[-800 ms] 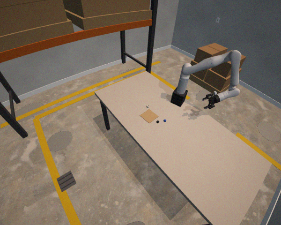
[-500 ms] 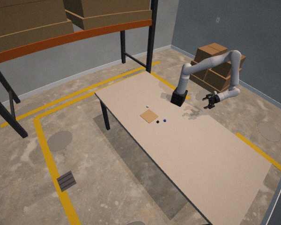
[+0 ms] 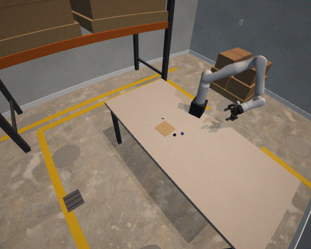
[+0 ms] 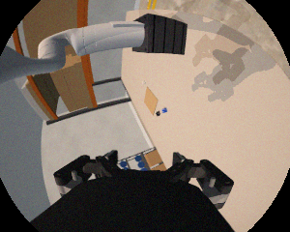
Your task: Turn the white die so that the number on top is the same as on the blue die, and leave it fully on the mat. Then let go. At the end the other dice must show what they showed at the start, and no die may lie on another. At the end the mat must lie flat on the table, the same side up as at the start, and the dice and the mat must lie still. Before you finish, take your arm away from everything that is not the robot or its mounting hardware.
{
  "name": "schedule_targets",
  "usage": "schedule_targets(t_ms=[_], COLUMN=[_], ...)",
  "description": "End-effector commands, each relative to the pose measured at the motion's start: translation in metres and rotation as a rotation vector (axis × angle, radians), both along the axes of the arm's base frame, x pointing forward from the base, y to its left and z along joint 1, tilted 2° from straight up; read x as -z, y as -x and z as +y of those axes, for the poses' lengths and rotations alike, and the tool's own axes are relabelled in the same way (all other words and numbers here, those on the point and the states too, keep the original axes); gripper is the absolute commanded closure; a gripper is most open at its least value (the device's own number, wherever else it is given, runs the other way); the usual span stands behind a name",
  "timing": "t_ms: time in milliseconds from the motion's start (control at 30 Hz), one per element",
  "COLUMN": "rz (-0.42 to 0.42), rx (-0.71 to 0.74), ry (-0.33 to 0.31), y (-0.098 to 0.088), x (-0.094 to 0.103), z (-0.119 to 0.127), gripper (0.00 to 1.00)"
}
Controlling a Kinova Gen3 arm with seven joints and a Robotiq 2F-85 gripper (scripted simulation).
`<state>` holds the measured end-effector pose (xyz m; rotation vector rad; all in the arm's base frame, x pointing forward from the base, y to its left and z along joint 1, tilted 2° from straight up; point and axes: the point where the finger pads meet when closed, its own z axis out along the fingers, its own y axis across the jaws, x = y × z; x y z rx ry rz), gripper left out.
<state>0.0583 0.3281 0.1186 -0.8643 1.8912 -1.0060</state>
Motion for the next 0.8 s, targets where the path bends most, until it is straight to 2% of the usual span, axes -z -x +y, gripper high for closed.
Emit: schedule_targets(t_ms=[0, 233, 300, 400, 600, 767], rz=[0.001, 0.005, 0.005, 0.008, 0.016, 0.025], rx=[0.002, 0.011, 0.011, 0.017, 0.037, 0.059], ry=[-0.005, -0.041, -0.041, -0.069, -0.147, -0.232], y=[-0.002, -0.019, -0.019, -0.032, -0.072, -0.120], x=[0.000, 0.003, 0.003, 0.006, 0.012, 0.018], z=[0.001, 0.011, 0.011, 0.017, 0.035, 0.051], gripper=[0.00, 0.00, 0.00, 0.00, 0.00, 0.00])
